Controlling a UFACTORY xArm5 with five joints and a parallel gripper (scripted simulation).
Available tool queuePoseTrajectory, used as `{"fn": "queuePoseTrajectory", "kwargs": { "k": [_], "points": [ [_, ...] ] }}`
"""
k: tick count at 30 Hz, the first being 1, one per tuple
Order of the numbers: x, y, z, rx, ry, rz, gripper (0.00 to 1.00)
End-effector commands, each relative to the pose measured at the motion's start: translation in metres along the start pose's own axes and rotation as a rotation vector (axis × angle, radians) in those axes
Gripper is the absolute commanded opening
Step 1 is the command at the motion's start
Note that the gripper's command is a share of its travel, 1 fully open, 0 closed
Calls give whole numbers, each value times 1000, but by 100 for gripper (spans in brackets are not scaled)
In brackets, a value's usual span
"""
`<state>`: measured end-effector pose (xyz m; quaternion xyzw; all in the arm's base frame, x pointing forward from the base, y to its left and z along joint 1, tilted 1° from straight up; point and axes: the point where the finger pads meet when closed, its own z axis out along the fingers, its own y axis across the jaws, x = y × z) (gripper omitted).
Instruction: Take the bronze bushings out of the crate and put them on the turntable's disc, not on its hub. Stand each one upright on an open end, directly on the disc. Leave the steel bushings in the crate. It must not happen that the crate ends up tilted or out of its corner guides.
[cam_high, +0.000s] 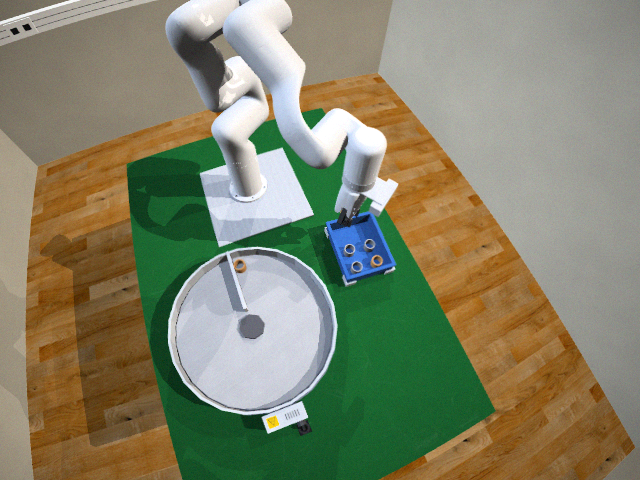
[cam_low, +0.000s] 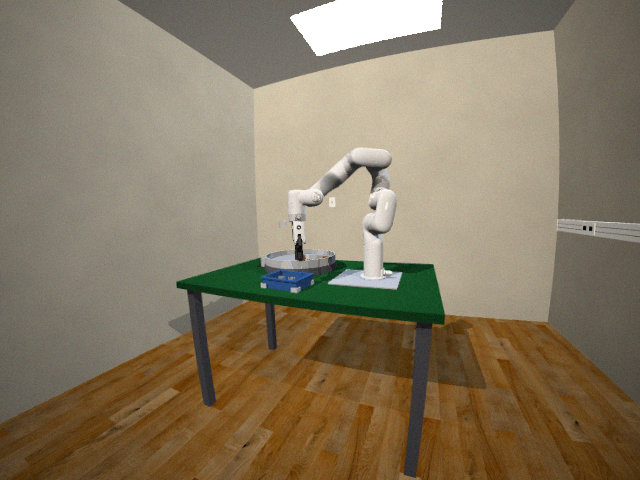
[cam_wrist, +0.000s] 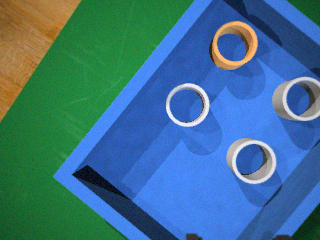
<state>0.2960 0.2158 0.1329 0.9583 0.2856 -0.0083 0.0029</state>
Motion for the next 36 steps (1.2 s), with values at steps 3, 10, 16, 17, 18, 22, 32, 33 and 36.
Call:
{"fn": "queuePoseTrajectory", "kwargs": {
  "k": [3, 10, 16, 17, 18, 22, 32, 33, 36],
  "points": [
    [1, 0, -1, 0, 4, 0, 0],
    [0, 7, -2, 0, 3, 0, 0],
    [-6, 41, -2, 2, 4, 0, 0],
    [-6, 41, -2, 2, 4, 0, 0],
    [-6, 41, -2, 2, 4, 0, 0],
    [-13, 80, -2, 3, 4, 0, 0],
    [-33, 192, -3, 6, 7, 0, 0],
    [-35, 203, -4, 7, 7, 0, 0],
    [-36, 214, -4, 7, 8, 0, 0]
  ]
}}
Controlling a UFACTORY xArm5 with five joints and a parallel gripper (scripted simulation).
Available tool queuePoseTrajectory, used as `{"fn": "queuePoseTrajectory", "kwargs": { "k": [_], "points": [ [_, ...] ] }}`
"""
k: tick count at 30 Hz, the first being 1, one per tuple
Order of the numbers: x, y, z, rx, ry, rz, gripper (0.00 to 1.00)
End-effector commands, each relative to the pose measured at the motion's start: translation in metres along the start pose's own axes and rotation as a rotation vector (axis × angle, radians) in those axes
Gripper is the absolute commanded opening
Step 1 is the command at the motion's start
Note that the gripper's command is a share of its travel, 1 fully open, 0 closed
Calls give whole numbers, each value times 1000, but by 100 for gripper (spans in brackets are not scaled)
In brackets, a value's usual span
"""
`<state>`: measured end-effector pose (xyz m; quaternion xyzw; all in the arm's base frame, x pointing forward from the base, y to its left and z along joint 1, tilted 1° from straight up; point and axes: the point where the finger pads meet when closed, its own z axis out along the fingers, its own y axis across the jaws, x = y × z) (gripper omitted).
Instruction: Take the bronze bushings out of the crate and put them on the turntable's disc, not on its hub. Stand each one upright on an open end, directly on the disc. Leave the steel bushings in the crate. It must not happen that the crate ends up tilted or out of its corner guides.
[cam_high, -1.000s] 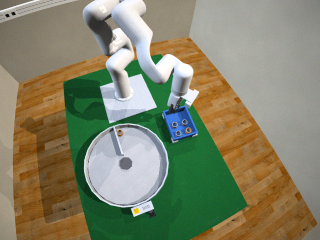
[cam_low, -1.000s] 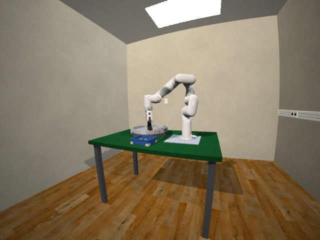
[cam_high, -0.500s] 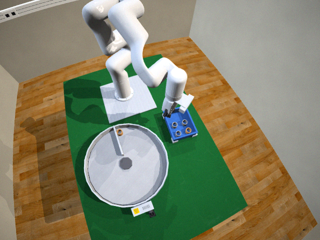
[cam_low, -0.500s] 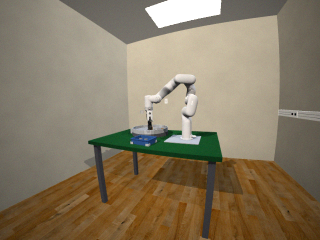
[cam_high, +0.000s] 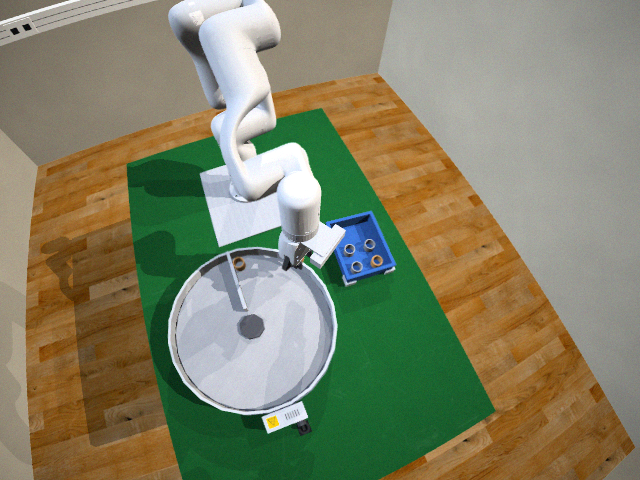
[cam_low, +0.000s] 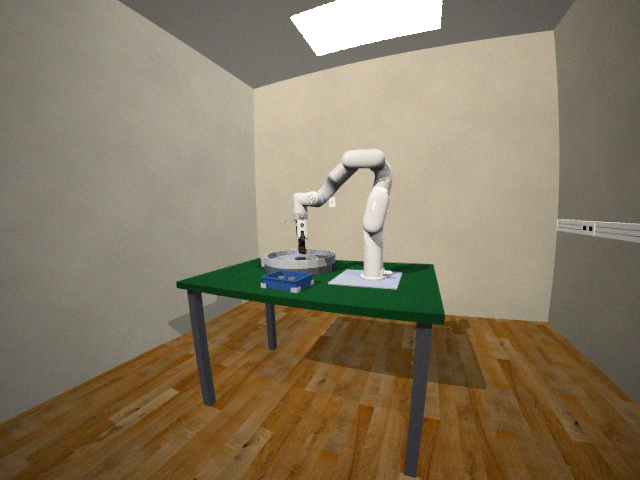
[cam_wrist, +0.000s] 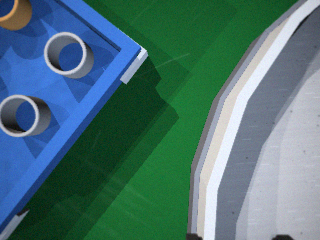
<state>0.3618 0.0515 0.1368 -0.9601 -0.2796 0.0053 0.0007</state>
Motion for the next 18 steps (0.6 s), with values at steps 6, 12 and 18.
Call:
{"fn": "queuePoseTrajectory", "kwargs": {
  "k": [6, 12, 18],
  "points": [
    [-7, 81, -1, 2, 1, -13, 0],
    [-9, 89, -1, 2, 1, -13, 0],
    [-9, 89, -1, 2, 1, -13, 0]
  ]
}}
